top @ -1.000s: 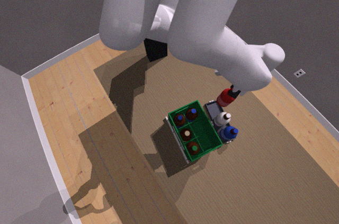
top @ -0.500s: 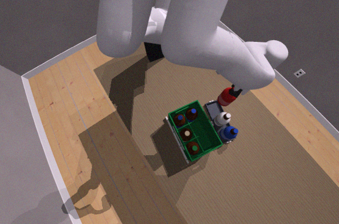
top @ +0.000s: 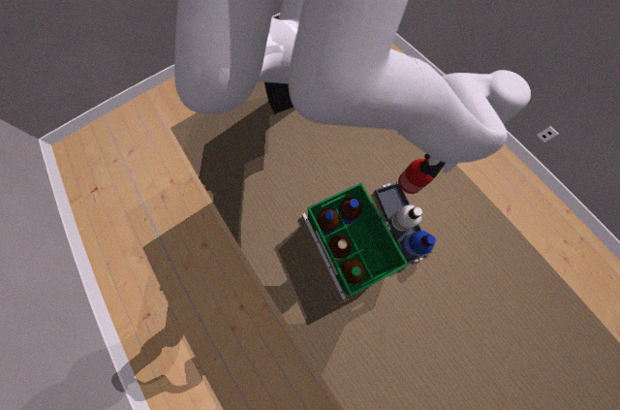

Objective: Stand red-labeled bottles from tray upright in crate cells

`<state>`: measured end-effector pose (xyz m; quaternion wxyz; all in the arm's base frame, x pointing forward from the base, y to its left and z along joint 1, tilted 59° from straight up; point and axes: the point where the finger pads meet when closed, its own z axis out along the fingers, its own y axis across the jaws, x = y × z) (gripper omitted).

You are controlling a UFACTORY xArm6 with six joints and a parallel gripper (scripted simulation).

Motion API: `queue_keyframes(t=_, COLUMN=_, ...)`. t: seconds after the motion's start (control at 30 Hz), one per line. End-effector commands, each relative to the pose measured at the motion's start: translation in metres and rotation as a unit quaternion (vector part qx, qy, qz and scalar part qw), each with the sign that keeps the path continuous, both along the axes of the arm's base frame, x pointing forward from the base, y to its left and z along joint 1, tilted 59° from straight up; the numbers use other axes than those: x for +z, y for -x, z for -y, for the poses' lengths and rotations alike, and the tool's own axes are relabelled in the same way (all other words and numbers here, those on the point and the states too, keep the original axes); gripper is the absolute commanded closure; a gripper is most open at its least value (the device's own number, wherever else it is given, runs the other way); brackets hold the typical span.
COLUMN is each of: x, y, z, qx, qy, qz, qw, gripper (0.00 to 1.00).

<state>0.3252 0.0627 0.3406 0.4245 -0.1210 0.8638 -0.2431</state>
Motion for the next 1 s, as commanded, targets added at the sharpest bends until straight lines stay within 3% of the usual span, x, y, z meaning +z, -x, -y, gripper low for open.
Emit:
queue_keyframes(t=0.0, x=0.0012, y=0.0001, z=-0.0004, qx=0.000, qy=-0.001, qz=0.001, qw=1.000, gripper=1.00)
queue_keyframes(t=0.97, x=0.0031, y=0.0011, z=0.0055, qx=0.000, qy=-0.001, qz=0.001, qw=1.000, gripper=1.00)
